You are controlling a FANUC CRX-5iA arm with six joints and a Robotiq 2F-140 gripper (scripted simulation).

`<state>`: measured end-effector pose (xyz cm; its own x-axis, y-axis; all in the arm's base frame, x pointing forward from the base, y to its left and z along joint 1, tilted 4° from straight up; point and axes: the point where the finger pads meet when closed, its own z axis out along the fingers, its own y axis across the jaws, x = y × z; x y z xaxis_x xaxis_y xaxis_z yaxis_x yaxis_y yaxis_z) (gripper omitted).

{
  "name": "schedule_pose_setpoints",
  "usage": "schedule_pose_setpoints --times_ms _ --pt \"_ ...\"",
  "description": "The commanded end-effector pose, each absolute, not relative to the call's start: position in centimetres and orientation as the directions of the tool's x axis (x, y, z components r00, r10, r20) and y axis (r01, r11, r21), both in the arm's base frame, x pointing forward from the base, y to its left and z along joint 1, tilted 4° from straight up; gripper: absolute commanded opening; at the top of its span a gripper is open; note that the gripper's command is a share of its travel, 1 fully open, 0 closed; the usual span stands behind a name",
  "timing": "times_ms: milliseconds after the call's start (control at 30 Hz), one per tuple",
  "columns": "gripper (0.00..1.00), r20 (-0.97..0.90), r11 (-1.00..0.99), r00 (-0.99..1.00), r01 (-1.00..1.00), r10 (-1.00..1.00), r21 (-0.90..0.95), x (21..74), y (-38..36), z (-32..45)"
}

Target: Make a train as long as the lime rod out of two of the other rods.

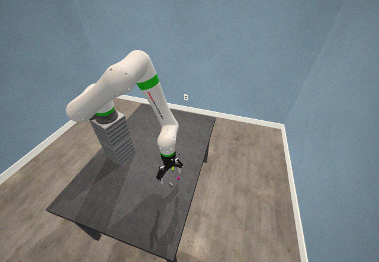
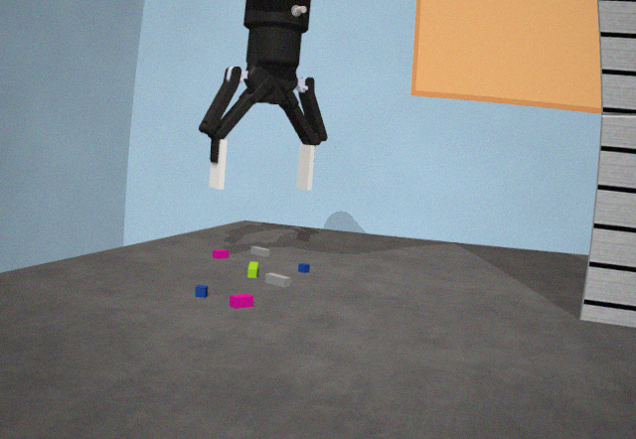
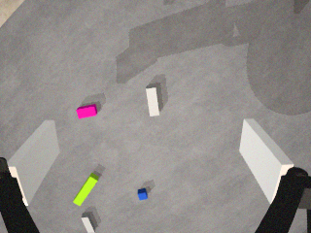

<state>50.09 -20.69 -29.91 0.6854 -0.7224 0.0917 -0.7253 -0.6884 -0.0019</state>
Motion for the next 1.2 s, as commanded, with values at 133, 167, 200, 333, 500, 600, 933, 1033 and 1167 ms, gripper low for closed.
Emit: schedule_pose_setpoints --times_ms 133,167,200,333,500,600,933,1033,1167 --pt "1.00 0.063 -0.775 0.773 -0.632 -0.632 -0.017 49.75 -21.12 -30.07" --pt "1.00 0.063 -0.775 0.773 -0.632 -0.631 -0.017 49.75 -21.12 -30.07" --pt "0.15 0.063 -0.775 0.773 -0.632 -0.631 -0.017 49.75 -21.12 -30.07" --pt "0.15 0.063 -0.775 0.773 -0.632 -0.631 -0.017 49.75 -21.12 -30.07" --pt "0.15 0.063 -0.775 0.773 -0.632 -0.631 -0.017 49.75 -21.12 -30.07" --pt "0.15 0.063 -0.775 0.773 -0.632 -0.631 -0.017 49.75 -21.12 -30.07" --pt "0.15 0.063 -0.775 0.773 -0.632 -0.631 -0.017 49.75 -21.12 -30.07" --pt "0.15 0.063 -0.775 0.773 -0.632 -0.631 -0.017 49.75 -21.12 -30.07" --pt "0.15 0.063 -0.775 0.773 -0.632 -0.631 -0.017 49.75 -21.12 -30.07"
